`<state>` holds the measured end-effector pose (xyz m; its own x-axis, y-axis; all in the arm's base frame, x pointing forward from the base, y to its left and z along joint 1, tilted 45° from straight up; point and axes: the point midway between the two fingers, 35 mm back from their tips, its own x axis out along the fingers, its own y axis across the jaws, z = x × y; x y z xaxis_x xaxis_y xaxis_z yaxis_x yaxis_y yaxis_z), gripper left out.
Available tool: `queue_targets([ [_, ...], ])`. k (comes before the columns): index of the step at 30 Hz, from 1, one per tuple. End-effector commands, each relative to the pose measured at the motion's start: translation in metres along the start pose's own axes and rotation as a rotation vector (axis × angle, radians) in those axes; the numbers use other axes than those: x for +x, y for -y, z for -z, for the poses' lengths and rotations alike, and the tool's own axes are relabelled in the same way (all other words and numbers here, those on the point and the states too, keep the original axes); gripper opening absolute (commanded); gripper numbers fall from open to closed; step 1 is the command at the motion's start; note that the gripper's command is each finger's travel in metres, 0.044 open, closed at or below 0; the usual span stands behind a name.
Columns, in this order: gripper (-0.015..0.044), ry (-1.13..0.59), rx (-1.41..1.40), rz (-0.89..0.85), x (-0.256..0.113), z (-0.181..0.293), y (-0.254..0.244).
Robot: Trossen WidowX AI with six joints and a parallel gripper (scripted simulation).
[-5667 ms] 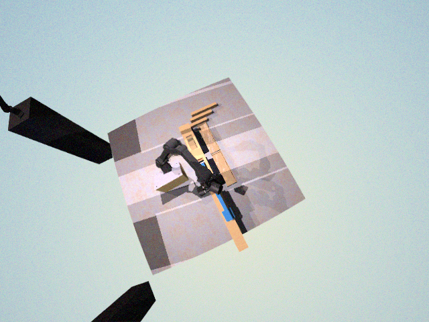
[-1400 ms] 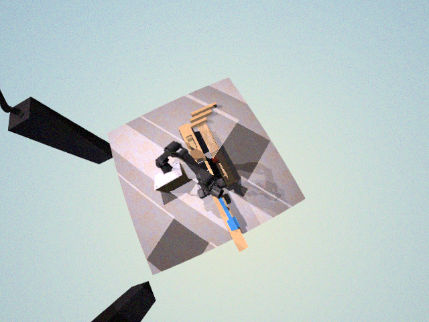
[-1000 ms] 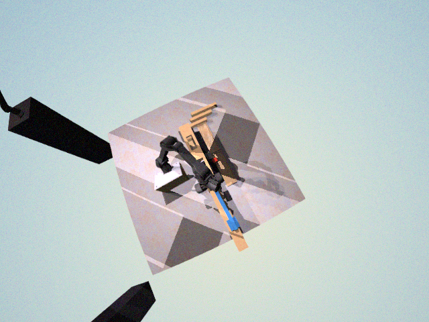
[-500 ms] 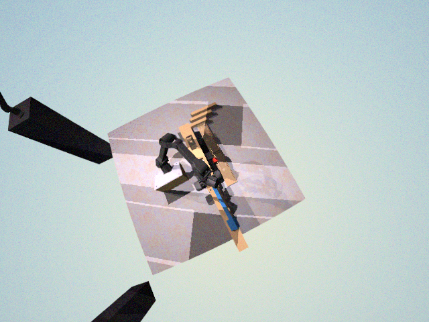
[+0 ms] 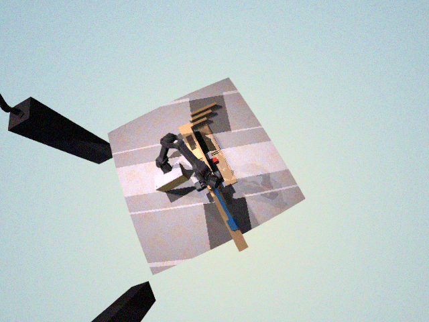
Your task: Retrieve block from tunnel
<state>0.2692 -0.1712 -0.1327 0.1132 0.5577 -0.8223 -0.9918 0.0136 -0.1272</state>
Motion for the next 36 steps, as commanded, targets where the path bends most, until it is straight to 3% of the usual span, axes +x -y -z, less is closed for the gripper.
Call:
queue_targets([
  [1, 0.0361, -0.001, 0.000, 0.001, -0.001, 0.000, 0.000],
  [12, 0.0072, -0.001, 0.000, 0.001, -0.001, 0.000, 0.000],
  [15, 0.0052, -0.001, 0.000, 0.001, -0.001, 0.000, 0.000],
  [17, 0.0000, -0.001, 0.000, 0.001, -0.001, 0.002, 0.000],
  [36, 0.0000, -0.003, 0.003, 0.004, 0.015, 0.058, -0.002],
])
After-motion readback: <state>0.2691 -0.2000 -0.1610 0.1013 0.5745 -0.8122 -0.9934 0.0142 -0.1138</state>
